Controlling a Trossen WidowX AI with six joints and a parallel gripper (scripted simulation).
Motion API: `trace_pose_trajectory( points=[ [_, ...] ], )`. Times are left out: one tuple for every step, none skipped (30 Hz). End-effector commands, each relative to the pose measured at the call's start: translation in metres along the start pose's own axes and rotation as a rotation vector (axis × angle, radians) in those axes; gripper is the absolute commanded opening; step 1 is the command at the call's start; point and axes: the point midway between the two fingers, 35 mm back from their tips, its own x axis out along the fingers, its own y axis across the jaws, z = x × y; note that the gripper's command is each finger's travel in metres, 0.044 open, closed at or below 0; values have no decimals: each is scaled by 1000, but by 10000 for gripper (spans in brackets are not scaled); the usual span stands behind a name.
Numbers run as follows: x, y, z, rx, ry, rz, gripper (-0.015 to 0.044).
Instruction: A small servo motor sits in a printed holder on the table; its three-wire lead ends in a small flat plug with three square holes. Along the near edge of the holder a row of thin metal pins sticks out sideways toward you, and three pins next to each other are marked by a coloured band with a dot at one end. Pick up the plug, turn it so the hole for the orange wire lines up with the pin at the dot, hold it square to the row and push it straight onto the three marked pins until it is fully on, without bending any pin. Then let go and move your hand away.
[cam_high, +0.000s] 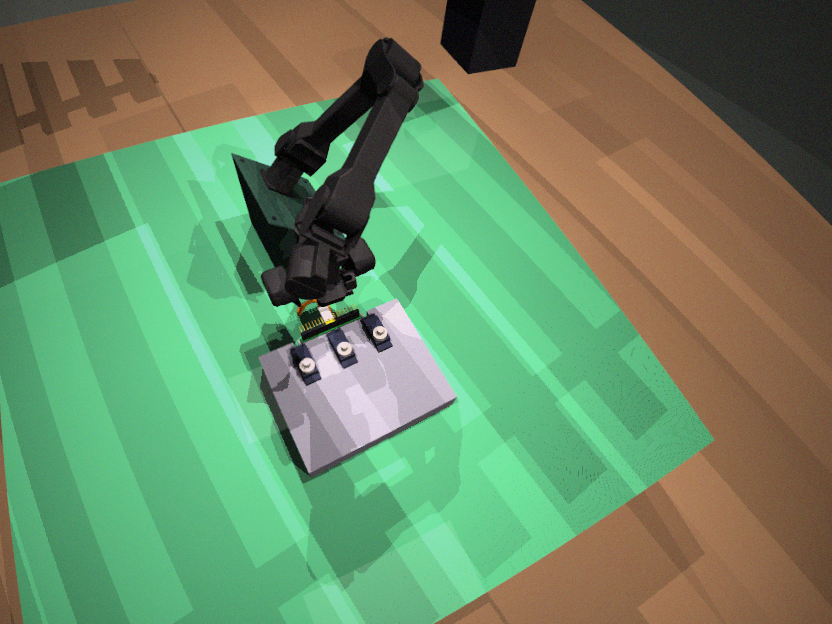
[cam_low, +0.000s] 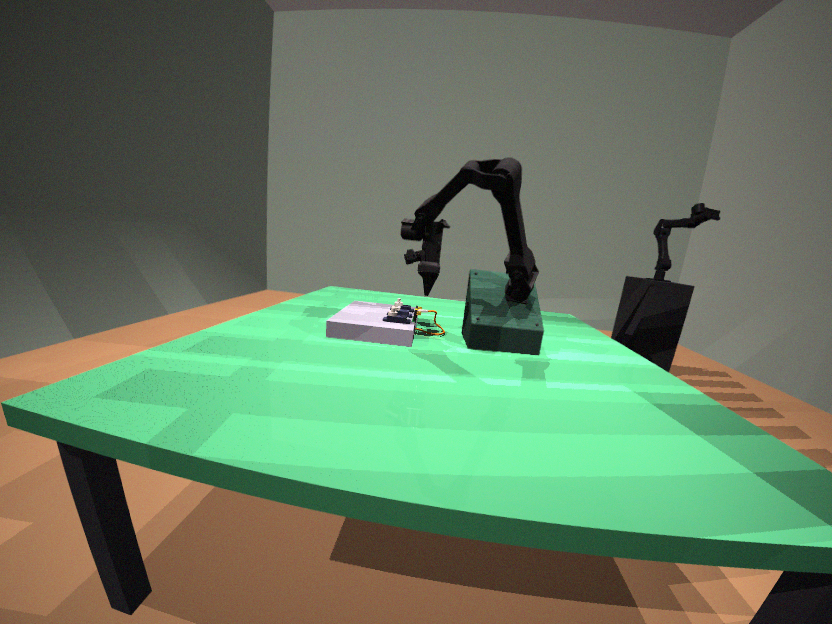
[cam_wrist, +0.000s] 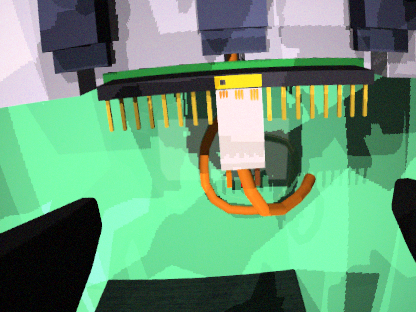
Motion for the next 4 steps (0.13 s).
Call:
trace_pose_trajectory(
  points=[
    [-1,0,0,-6,1,-4,440],
    [-1,0,0,-6,1,-4,440],
    [-1,0,0,-6,1,-4,440],
    [-1,0,0,-6,1,-4,440]
  ],
)
